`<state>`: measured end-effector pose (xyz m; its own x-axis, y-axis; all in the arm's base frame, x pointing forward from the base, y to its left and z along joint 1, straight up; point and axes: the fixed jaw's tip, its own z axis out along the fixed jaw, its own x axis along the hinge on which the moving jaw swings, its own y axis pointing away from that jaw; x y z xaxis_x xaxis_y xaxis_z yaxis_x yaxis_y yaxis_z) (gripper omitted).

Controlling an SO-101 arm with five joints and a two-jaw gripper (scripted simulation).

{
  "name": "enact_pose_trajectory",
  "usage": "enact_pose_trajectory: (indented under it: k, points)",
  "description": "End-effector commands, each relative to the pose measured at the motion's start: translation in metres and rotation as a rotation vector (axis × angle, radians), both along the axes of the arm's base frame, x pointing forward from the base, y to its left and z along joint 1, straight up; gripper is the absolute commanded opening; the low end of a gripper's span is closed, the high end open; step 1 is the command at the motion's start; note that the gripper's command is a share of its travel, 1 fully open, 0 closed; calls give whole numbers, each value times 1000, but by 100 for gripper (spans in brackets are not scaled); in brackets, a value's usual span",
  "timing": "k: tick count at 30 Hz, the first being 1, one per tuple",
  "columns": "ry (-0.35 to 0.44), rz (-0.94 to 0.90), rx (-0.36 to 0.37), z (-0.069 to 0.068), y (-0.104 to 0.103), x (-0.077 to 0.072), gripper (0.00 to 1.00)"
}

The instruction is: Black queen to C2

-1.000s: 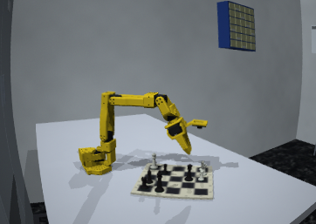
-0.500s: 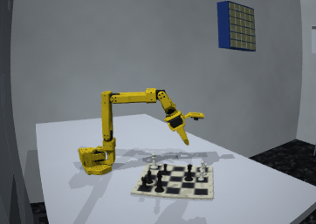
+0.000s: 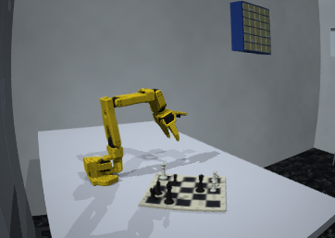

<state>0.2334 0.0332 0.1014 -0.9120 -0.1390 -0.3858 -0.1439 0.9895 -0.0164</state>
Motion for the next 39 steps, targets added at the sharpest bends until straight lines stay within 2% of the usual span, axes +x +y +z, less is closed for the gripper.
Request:
enact_pose_trajectory:
  k: [1,8,15,17,21,25,39]
  points:
    - [15,117,5,3,29,-11,30]
    - [62,417,-16,3,83,-52,35]
    - [91,617,-38,3,109,-86,38]
    - [91,617,-38,3,109,-86,38]
    - [99,677,-45,2,115,-97,39]
    - [102,703,-49,2,118,-101,40]
    - [103,707,-49,2,118,-102,40]
